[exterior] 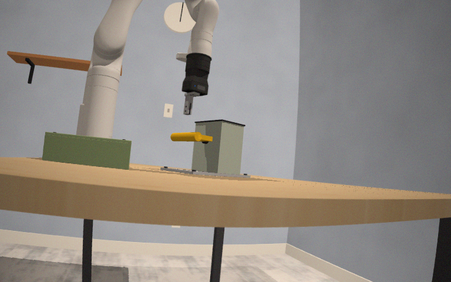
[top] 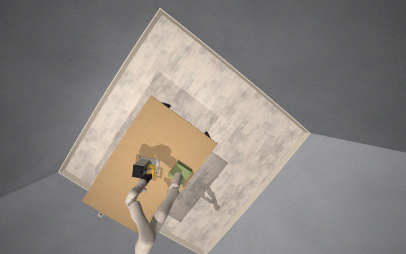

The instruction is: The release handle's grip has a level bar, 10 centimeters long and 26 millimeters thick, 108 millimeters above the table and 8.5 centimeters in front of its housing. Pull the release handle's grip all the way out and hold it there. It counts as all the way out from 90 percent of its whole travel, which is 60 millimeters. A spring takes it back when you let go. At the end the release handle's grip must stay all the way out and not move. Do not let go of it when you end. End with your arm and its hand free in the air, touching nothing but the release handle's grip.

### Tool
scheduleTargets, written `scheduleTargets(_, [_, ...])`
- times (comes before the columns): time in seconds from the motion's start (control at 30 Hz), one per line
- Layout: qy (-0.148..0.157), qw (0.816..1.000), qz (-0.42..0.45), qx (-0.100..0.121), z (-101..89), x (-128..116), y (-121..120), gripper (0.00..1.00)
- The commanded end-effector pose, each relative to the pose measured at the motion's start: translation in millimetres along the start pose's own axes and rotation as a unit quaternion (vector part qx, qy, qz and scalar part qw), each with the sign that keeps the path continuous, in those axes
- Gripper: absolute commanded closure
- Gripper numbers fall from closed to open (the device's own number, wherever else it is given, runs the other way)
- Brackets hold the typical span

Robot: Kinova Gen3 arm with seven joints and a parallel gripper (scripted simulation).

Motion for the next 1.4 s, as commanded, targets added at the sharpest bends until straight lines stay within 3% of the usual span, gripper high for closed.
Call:
scheduleTargets(0.0, [-0.005, 1.0, -0.004, -0.005, -1.8, -3.1, 1.7, 1.0])
scheduleTargets(0.5, [-0.005, 1.0, -0.004, -0.005, -1.8, -3.1, 1.7, 1.0])
scheduleTargets(0.53, [-0.005, 1.0, -0.004, -0.005, -1.8, -3.1, 1.7, 0.03])
scheduleTargets(1.37, [-0.005, 1.0, -0.004, -0.005, -1.8, -3.1, 1.7, 0.03])
Point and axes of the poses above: the point where the finger pads meet when closed, its own z axis out along the fingers, its own y axis across the jaws, x = y × z, the point moved 9 cm from there along -z, back along the fingers, and after that the axes turned 12 degrees about -z, right-handed, at the moved point
